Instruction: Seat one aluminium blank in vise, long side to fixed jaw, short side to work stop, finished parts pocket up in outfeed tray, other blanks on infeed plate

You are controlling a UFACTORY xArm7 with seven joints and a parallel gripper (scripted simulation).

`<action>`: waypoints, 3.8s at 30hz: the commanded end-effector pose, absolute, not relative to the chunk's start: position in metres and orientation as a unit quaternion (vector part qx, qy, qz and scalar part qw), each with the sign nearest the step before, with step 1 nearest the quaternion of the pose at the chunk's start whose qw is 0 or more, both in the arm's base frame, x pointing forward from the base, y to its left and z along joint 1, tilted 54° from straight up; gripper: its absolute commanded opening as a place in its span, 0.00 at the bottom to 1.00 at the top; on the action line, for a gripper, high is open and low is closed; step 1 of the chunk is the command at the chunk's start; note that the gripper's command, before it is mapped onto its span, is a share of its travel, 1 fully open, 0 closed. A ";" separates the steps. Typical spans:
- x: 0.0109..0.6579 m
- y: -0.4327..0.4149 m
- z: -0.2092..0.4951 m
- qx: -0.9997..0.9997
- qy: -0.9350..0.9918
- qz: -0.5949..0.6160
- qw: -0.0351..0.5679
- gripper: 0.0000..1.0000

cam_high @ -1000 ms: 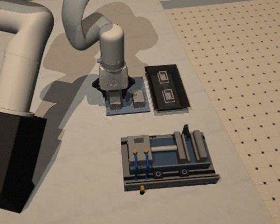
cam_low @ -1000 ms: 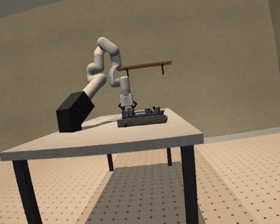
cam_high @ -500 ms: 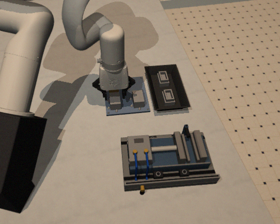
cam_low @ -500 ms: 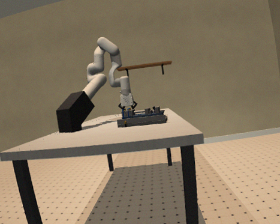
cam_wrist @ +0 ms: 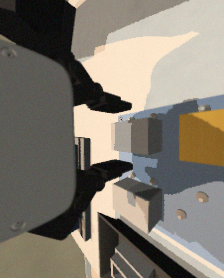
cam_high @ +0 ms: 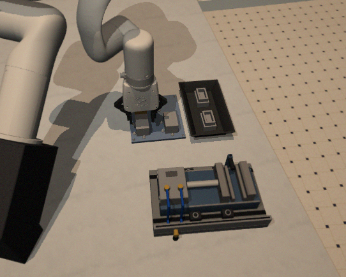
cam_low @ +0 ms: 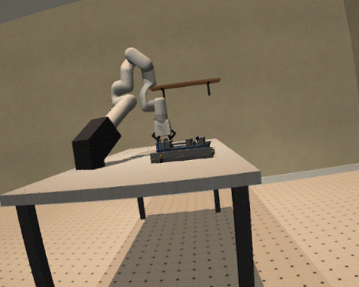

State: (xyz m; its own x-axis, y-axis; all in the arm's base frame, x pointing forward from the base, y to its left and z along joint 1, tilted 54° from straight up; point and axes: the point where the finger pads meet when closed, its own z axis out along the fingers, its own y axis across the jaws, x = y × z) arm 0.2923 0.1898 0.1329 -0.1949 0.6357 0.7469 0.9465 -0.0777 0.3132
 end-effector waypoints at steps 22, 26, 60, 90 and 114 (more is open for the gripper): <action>0.294 0.192 0.131 -0.606 -0.652 -0.415 0.187 0.69; 0.294 0.193 0.130 -0.606 -0.652 -0.415 0.187 0.69; 0.298 0.202 0.123 -0.606 -0.652 -0.415 0.187 0.69; 0.298 0.203 0.123 -0.606 -0.652 -0.415 0.187 0.00; 0.298 0.203 0.123 -0.606 -0.652 -0.415 0.187 0.00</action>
